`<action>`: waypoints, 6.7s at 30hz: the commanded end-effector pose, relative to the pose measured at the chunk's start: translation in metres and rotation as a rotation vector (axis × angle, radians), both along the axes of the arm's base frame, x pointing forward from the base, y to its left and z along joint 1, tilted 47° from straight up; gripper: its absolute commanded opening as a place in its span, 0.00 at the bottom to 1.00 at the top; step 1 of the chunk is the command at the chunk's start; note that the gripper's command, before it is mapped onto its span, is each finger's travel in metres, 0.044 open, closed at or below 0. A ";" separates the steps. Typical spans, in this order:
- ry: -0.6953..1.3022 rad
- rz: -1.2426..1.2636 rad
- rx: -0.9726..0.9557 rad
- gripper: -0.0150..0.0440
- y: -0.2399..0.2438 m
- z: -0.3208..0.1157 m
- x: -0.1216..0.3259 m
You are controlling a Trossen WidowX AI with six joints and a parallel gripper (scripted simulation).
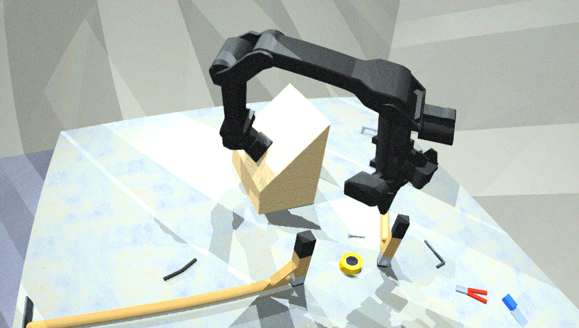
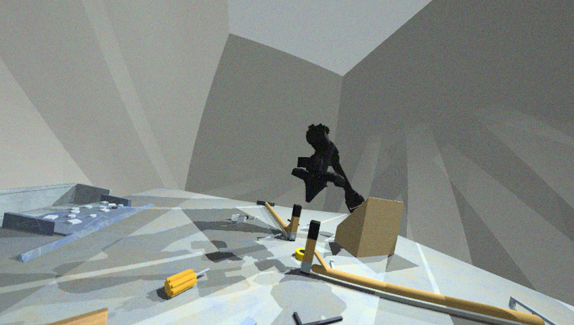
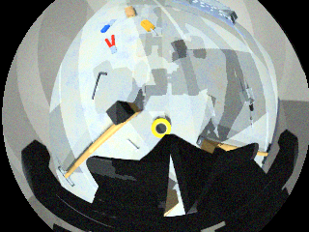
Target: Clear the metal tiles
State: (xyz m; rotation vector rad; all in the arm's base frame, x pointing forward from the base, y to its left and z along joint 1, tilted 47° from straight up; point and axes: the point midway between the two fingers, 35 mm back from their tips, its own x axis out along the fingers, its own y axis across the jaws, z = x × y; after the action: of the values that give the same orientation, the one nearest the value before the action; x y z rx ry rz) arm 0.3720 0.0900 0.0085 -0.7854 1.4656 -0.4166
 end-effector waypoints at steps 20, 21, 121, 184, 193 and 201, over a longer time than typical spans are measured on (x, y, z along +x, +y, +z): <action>-0.025 -0.010 0.008 0.25 -0.015 -0.034 -0.002; -0.025 -0.010 0.008 0.25 -0.016 -0.036 -0.002; -0.028 -0.010 0.013 0.25 0.010 -0.152 0.023; -0.046 -0.002 0.029 0.25 0.106 -0.132 0.031; -0.025 0.018 0.029 0.25 0.107 -0.112 0.036; 0.051 0.078 0.022 0.25 0.080 -0.076 0.052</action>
State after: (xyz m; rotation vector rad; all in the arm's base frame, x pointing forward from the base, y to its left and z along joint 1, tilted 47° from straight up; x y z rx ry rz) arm 0.4184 0.1839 -0.0817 -0.8050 1.4584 -0.3448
